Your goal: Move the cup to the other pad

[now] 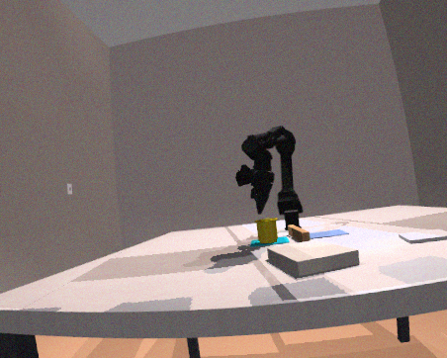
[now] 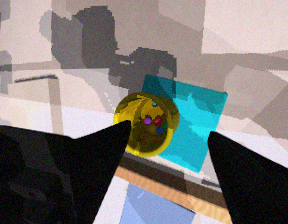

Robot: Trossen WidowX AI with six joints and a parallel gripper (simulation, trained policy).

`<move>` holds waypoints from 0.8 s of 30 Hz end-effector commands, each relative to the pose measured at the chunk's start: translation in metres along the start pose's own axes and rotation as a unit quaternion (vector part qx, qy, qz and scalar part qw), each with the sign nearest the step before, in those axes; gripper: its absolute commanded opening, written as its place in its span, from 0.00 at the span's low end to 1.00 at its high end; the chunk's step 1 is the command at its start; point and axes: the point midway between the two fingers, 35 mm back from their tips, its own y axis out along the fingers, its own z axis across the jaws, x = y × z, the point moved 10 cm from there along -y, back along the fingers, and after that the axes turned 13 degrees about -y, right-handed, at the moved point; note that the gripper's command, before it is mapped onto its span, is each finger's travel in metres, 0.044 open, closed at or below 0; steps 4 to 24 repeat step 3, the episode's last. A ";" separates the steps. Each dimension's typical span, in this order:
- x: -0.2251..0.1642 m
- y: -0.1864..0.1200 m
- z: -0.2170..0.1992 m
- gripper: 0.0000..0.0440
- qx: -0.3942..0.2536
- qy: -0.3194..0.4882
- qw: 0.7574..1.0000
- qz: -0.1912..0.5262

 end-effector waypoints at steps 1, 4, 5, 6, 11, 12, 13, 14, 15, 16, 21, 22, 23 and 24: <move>0.005 -0.015 -0.001 0.84 0.014 0.004 1.000 -0.009; 0.007 -0.021 -0.001 0.93 0.016 0.007 1.000 -0.012; 0.007 -0.021 -0.001 0.93 0.016 0.007 1.000 -0.012; 0.007 -0.021 -0.001 0.93 0.016 0.007 1.000 -0.012; 0.007 -0.021 -0.001 0.93 0.016 0.007 1.000 -0.012; 0.007 -0.021 -0.001 0.93 0.016 0.007 1.000 -0.012; 0.007 -0.021 -0.001 0.93 0.016 0.007 1.000 -0.012; 0.007 -0.021 -0.001 0.93 0.016 0.007 1.000 -0.012; 0.007 -0.021 -0.001 0.93 0.016 0.007 1.000 -0.012; 0.007 -0.021 -0.001 0.93 0.016 0.007 1.000 -0.012; 0.007 -0.021 -0.001 0.93 0.016 0.007 1.000 -0.012; 0.007 -0.021 -0.001 0.93 0.016 0.007 1.000 -0.012; 0.007 -0.021 -0.001 0.93 0.016 0.007 1.000 -0.012; 0.007 -0.021 -0.001 0.93 0.016 0.007 1.000 -0.012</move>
